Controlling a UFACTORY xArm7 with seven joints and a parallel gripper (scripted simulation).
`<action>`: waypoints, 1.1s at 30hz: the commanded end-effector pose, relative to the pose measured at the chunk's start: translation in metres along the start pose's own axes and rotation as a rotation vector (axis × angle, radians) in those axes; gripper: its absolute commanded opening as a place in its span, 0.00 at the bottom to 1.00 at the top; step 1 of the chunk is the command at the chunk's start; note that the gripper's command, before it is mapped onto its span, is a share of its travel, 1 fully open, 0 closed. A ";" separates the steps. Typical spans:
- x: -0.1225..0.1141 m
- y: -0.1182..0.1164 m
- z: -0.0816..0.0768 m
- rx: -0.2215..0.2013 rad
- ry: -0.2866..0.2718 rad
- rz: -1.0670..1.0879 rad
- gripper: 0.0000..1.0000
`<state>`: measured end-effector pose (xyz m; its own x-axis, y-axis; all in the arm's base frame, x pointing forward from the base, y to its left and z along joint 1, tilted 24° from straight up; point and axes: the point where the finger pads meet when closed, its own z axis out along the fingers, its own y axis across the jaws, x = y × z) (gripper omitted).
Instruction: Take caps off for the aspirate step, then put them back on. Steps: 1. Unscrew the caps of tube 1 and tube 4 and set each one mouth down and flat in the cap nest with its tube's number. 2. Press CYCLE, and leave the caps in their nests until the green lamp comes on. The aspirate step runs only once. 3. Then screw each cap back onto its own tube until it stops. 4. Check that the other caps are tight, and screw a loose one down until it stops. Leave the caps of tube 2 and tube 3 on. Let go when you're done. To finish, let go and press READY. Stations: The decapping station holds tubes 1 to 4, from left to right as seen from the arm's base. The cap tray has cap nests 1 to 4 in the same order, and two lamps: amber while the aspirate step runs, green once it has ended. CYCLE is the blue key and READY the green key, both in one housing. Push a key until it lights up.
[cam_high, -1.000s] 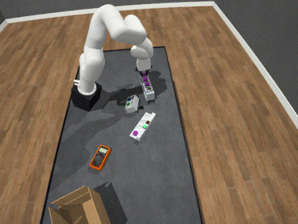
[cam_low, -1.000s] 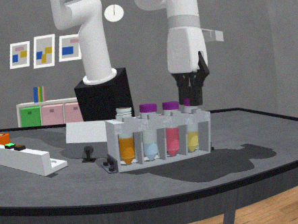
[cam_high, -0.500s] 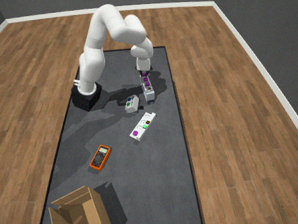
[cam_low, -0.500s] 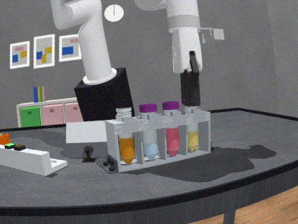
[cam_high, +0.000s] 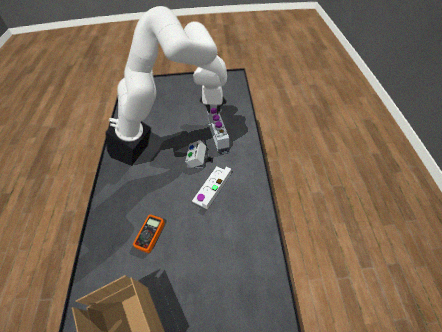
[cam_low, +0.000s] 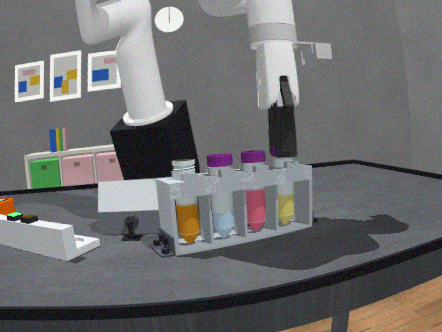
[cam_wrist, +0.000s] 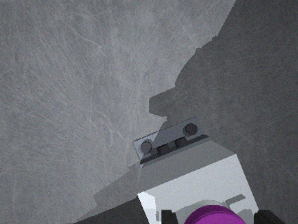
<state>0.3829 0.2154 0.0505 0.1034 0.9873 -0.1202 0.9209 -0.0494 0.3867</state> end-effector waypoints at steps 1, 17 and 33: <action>0.002 0.001 -0.003 -0.005 0.004 -0.080 0.46; 0.002 0.001 -0.003 -0.006 0.003 -0.640 0.46; 0.002 0.002 -0.003 -0.006 0.002 -0.785 0.00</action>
<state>0.3828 0.2158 0.0516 -0.5705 0.7374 -0.3616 0.7257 0.6588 0.1984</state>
